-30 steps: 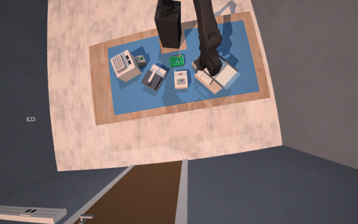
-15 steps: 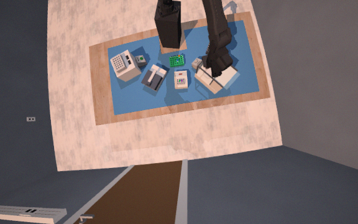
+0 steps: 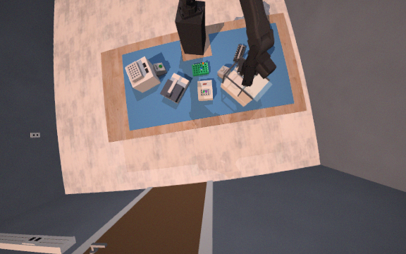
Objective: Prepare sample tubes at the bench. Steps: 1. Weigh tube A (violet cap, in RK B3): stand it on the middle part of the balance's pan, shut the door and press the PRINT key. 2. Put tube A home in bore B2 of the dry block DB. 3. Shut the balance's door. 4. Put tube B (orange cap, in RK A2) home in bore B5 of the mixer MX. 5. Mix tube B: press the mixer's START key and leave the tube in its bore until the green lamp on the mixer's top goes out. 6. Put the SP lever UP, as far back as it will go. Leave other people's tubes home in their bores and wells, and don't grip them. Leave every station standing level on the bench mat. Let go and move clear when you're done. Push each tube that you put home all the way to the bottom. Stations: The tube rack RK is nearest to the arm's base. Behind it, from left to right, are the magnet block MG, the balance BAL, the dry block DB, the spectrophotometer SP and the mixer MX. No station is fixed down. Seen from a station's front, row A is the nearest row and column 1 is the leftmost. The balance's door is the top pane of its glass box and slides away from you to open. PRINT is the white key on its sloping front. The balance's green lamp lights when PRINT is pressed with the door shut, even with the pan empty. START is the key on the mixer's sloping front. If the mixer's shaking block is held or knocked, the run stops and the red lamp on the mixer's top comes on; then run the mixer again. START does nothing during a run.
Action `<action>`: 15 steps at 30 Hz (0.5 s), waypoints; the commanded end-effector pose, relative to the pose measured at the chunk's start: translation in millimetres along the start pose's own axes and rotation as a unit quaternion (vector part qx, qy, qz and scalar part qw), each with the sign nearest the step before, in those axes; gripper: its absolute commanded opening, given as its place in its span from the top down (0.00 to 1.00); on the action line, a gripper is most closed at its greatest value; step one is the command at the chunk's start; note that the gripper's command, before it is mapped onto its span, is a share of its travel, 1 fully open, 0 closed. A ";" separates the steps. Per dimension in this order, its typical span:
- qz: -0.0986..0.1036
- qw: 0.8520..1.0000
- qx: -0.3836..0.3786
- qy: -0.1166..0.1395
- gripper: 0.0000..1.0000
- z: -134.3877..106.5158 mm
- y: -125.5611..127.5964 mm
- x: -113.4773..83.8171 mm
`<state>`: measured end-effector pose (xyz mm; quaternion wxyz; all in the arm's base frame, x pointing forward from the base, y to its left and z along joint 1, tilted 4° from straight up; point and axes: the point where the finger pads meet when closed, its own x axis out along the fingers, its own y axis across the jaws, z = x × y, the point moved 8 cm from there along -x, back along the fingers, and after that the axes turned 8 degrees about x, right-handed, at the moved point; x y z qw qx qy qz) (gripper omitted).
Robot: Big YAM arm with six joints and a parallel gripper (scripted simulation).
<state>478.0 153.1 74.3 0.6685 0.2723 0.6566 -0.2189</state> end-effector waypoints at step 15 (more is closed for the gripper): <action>0.005 0.967 0.253 -0.003 0.70 -19.0 62.6 -7.7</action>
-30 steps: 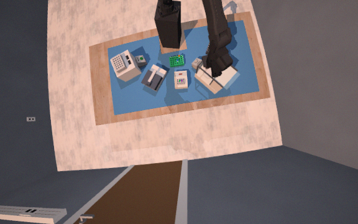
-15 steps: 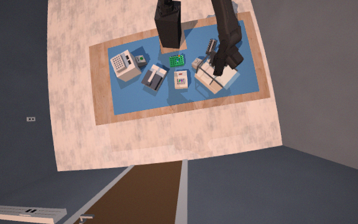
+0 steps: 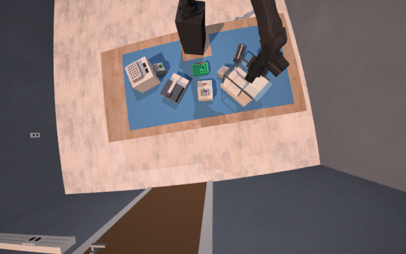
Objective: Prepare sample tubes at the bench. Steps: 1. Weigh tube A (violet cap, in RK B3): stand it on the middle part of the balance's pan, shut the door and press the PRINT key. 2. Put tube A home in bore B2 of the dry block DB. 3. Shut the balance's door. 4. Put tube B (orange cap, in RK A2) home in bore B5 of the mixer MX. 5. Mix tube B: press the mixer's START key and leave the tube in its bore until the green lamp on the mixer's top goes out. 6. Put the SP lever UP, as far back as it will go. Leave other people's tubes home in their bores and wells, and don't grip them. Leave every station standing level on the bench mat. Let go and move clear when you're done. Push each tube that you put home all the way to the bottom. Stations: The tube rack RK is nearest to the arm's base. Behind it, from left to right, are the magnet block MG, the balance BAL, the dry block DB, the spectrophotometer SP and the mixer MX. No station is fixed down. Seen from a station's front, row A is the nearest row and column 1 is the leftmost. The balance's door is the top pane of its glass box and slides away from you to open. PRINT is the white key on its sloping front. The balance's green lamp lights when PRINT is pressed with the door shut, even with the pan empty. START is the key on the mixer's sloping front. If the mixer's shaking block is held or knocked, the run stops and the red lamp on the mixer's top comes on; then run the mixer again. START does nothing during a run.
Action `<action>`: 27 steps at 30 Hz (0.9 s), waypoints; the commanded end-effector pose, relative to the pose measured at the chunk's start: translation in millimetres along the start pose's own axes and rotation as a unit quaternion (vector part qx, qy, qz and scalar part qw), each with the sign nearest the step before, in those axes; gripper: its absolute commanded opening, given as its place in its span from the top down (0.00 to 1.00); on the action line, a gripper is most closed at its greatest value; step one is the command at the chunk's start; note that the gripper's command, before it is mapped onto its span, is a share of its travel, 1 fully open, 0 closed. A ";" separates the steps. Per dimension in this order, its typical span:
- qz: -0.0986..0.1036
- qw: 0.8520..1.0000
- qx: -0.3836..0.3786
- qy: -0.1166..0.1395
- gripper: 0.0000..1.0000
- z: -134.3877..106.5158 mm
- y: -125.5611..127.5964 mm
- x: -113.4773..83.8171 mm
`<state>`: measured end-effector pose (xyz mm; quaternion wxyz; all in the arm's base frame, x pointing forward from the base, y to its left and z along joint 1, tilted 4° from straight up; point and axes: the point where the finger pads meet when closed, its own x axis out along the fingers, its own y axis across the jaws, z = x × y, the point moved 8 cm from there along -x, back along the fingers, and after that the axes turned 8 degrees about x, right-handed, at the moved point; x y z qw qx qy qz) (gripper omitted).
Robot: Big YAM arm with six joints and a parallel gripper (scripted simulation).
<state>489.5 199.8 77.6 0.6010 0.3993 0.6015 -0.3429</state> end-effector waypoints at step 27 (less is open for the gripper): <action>-0.008 0.998 0.063 -0.003 0.70 -1.3 1.8 27.2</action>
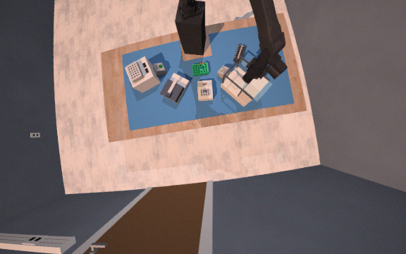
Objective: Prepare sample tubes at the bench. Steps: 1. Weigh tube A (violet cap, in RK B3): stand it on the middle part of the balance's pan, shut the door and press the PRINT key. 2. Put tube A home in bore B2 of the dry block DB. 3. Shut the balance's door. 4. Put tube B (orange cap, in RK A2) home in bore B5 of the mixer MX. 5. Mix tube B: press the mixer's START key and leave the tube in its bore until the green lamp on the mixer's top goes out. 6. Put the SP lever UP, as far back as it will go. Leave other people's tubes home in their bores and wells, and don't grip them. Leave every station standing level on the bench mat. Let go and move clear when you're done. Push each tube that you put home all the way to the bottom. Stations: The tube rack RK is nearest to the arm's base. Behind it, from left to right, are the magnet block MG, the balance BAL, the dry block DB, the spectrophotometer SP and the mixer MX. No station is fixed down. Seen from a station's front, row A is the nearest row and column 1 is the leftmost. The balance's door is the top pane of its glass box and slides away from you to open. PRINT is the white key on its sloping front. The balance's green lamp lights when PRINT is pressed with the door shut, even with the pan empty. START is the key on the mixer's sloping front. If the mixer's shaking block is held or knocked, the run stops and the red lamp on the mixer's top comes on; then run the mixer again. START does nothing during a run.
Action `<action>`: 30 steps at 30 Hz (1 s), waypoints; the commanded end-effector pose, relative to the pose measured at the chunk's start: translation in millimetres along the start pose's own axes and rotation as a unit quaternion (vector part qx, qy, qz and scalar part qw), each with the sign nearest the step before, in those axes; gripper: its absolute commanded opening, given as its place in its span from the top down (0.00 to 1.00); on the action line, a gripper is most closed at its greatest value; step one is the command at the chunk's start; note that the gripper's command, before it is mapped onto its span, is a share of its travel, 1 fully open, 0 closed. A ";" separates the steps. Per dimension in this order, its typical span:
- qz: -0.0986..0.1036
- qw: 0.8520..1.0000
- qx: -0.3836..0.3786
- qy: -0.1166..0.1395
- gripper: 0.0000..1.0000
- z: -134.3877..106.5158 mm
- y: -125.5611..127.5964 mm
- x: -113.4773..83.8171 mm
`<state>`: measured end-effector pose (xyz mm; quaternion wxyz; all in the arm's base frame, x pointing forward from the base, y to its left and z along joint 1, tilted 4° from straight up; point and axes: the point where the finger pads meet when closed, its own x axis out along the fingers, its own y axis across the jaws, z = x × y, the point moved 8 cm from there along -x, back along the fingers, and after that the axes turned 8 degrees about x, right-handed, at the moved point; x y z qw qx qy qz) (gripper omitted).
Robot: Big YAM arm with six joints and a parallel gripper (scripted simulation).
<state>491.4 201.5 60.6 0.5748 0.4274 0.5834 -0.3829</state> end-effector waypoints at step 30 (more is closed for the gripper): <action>0.004 1.000 0.001 -0.001 0.70 -5.1 0.5 47.2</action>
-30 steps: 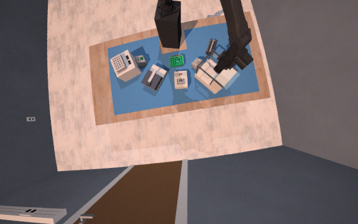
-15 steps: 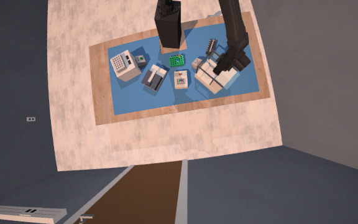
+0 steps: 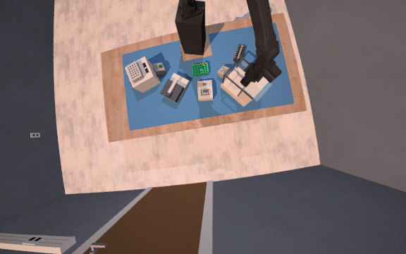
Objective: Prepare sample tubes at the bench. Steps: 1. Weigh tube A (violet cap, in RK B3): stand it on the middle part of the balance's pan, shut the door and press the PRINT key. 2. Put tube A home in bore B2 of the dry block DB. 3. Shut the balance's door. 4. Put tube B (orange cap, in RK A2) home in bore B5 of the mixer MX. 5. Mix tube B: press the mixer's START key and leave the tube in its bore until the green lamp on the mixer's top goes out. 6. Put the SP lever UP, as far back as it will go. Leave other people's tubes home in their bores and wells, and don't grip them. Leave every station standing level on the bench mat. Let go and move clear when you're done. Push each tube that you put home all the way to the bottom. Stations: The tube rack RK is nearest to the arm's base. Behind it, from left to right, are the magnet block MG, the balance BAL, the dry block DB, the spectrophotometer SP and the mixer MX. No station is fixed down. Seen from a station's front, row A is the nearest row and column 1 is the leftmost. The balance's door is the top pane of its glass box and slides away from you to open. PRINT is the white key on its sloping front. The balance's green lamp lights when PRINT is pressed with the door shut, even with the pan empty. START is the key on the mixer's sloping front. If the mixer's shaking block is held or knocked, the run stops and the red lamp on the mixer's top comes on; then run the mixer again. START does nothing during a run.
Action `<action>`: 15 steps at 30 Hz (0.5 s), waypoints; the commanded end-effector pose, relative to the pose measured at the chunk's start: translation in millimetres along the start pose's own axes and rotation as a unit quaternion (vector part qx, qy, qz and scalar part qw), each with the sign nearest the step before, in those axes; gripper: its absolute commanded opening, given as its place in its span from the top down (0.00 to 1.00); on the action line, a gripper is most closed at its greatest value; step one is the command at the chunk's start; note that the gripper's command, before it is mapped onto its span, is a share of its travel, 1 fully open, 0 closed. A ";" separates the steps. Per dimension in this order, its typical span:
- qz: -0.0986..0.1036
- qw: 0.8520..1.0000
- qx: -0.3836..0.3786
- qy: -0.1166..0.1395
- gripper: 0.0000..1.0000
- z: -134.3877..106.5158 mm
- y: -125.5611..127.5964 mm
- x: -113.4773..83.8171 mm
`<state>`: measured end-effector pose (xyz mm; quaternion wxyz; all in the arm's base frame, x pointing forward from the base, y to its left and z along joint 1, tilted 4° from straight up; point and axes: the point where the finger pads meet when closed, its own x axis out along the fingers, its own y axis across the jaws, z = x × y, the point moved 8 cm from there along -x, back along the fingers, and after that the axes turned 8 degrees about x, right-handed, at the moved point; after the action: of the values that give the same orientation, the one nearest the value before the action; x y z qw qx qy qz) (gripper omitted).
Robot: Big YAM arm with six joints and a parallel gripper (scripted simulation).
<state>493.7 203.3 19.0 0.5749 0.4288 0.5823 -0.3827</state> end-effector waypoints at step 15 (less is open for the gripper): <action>0.016 1.000 0.000 0.000 0.94 -1.8 10.0 -8.6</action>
<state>493.1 203.0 18.3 0.5745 0.4283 0.5827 -0.3833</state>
